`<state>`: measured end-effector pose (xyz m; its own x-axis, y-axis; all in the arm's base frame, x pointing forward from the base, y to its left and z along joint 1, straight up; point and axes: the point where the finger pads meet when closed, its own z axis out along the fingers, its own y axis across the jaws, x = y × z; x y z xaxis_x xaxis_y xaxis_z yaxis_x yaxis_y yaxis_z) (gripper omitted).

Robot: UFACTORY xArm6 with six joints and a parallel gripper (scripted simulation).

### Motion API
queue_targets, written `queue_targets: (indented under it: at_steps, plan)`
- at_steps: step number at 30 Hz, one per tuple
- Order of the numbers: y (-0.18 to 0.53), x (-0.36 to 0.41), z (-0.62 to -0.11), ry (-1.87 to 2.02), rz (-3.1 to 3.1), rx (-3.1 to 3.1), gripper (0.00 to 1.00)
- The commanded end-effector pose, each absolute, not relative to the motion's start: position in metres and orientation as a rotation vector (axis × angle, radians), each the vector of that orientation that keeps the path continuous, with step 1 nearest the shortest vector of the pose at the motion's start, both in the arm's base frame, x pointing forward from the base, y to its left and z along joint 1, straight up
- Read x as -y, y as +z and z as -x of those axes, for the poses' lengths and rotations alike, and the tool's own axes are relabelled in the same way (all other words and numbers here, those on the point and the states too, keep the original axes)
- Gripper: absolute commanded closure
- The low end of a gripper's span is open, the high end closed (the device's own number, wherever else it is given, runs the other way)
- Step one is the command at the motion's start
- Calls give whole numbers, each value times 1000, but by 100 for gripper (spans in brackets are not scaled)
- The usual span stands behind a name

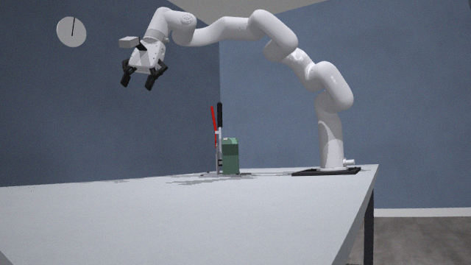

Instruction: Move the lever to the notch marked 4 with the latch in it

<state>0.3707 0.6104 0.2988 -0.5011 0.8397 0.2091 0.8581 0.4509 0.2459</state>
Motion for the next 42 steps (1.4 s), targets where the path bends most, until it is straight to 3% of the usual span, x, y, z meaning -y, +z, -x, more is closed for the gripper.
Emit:
queue_targets:
  at_steps: [1,6,7,21,23,24,34,41,42]
  plan:
    - [313,-554,-414,-462,1525,2681,0]
    - [321,-514,-440,-418,1517,2718,0]
    - [329,-473,-461,-370,1507,2751,0]
    - [362,-277,-517,-180,1454,2826,0]
    - [362,-277,-517,-180,1454,2826,0]
    - [369,-232,-520,-141,1439,2832,0]
    - [390,-99,-501,-8,1377,2828,0]
    - [391,-94,-499,-3,1374,2827,0]
    - [391,-94,-499,-3,1374,2827,100]
